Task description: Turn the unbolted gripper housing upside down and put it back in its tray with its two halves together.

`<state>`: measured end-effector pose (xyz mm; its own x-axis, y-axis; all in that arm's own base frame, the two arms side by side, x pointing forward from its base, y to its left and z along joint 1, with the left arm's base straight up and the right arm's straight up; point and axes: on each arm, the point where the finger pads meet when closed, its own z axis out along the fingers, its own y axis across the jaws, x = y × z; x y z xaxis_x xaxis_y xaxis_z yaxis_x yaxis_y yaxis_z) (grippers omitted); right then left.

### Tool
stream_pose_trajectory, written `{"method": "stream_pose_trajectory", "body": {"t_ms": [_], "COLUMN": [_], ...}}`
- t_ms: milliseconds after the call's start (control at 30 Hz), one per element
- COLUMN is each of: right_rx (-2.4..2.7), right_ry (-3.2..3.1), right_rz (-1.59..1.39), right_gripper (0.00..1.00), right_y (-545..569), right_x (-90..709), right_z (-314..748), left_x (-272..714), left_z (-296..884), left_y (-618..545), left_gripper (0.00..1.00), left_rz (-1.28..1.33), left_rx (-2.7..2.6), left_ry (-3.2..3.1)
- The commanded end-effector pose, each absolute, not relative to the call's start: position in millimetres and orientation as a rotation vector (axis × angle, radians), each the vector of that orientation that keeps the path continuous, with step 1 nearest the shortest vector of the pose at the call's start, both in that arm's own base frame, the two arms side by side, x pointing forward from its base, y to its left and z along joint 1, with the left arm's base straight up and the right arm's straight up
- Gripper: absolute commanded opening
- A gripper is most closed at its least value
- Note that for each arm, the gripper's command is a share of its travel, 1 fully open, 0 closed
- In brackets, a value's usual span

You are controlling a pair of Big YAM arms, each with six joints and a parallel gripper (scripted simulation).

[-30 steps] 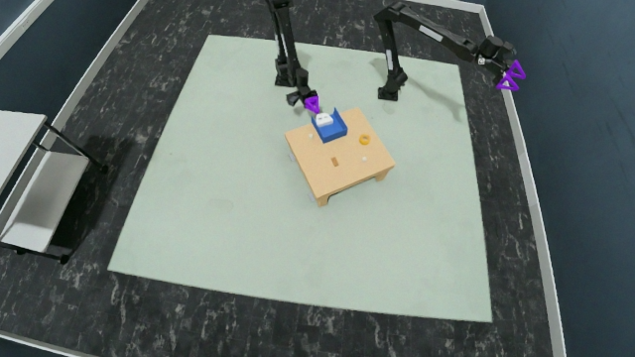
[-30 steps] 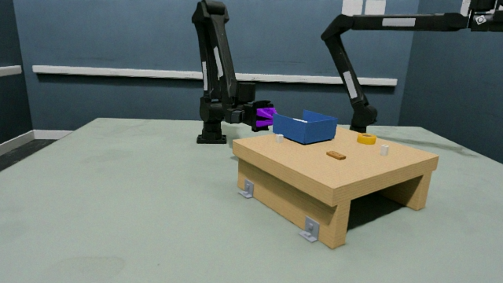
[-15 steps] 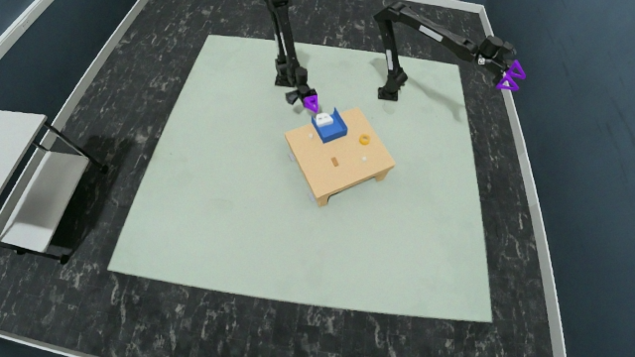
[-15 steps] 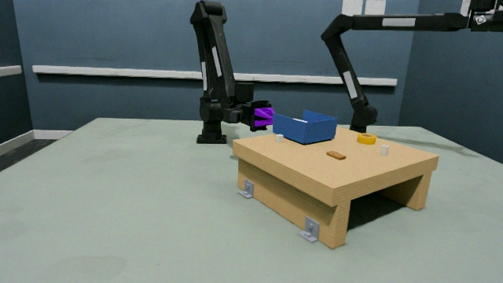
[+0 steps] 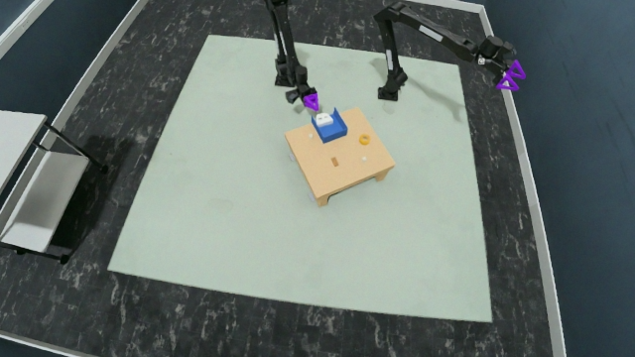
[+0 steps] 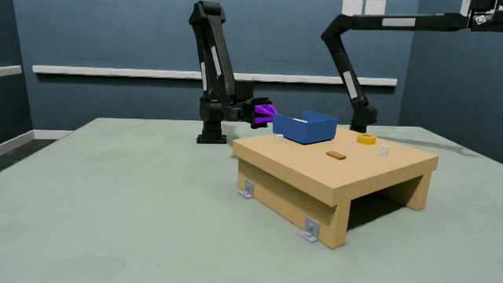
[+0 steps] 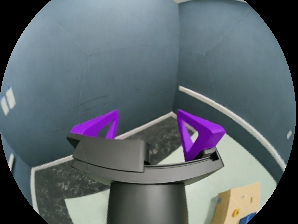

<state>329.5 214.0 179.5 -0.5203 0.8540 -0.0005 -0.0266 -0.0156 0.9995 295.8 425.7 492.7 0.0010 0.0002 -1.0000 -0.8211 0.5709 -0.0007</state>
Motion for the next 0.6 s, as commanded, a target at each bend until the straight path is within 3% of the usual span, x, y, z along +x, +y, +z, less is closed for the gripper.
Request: {"method": "stream_pose_trajectory", "body": {"t_ms": [0,267,367,567], "right_rx": [0.796,0.766,0.724,0.662], "right_ry": [1.415,1.356,1.482,1.419], "right_rz": [1.727,1.763,1.529,1.492], "right_gripper": [0.14,0.14,0.14,0.14], "right_y": [221.9,215.4,215.3,207.5], "right_x": [336.4,327.3,365.9,376.8], "right_z": [242.0,268.9,235.1,271.1], "left_x": [291.7,291.7,331.5,347.8], "left_z": [537.1,537.1,537.5,538.5], "left_y": [431.1,431.1,401.3,387.3], "left_gripper": [1.0,1.0,1.0,1.0], "left_rz": [0.789,0.789,0.715,0.682], "left_rx": [-0.723,-0.723,-0.646,-0.62], "left_ry": [1.374,1.374,1.4,1.405]}}
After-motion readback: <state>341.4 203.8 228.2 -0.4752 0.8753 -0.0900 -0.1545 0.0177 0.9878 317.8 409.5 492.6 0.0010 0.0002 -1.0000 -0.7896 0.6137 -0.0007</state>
